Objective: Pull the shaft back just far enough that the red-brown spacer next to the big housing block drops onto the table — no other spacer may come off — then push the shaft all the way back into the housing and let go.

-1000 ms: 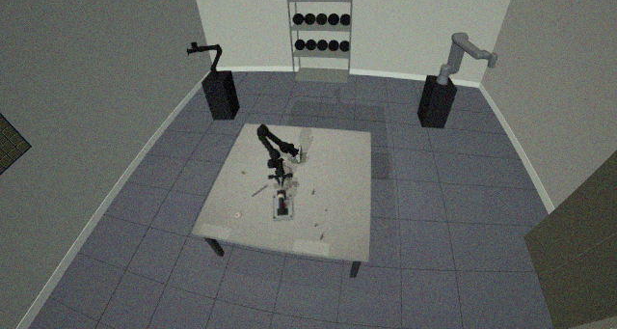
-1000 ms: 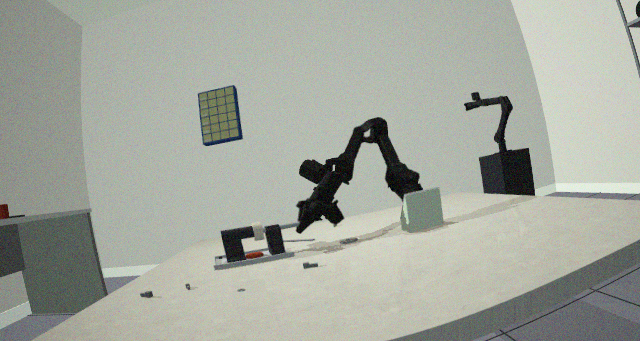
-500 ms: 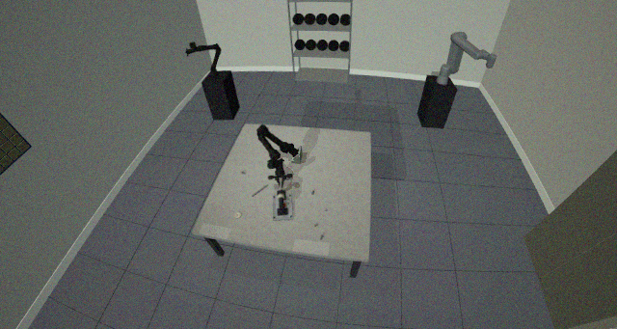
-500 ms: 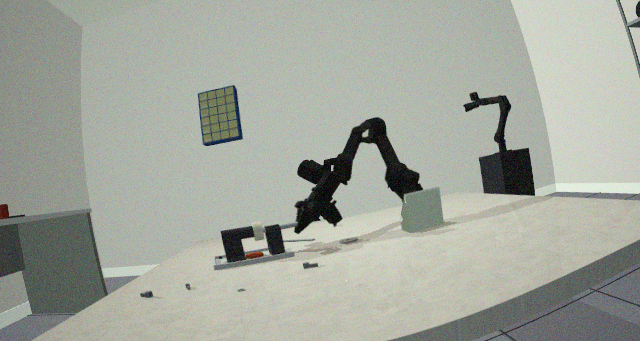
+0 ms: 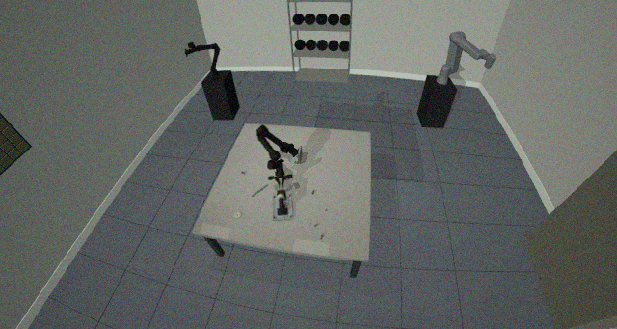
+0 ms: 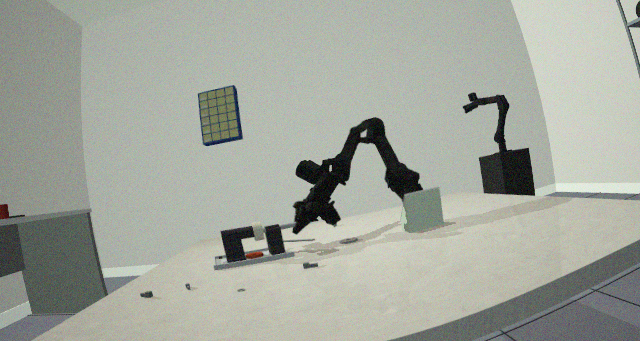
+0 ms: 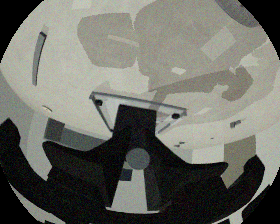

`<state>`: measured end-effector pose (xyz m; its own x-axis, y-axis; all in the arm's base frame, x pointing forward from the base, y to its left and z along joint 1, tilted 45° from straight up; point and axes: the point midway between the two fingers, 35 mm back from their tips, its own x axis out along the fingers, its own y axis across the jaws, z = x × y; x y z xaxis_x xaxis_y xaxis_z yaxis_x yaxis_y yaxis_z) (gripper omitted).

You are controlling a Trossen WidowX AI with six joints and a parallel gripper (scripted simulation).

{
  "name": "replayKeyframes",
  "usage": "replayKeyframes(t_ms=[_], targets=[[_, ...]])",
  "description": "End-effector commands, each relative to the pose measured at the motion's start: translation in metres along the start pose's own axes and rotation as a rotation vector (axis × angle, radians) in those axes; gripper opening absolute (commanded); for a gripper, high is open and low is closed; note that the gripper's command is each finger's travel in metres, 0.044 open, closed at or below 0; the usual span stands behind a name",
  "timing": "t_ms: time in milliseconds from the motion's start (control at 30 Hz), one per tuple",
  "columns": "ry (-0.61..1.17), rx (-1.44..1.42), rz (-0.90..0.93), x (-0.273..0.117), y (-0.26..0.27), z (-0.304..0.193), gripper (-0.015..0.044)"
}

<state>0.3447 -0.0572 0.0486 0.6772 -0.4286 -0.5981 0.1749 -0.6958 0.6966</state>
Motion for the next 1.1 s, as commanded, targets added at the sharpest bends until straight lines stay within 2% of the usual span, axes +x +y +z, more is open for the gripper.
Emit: replayKeyframes(t_ms=[0,1067], targets=[[0.005,0.006,0.002,0.0013,0.0011,-0.0035,0.0000],[0.006,0.007,0.002,0.0094,0.0013,-0.0119,0.0000]])
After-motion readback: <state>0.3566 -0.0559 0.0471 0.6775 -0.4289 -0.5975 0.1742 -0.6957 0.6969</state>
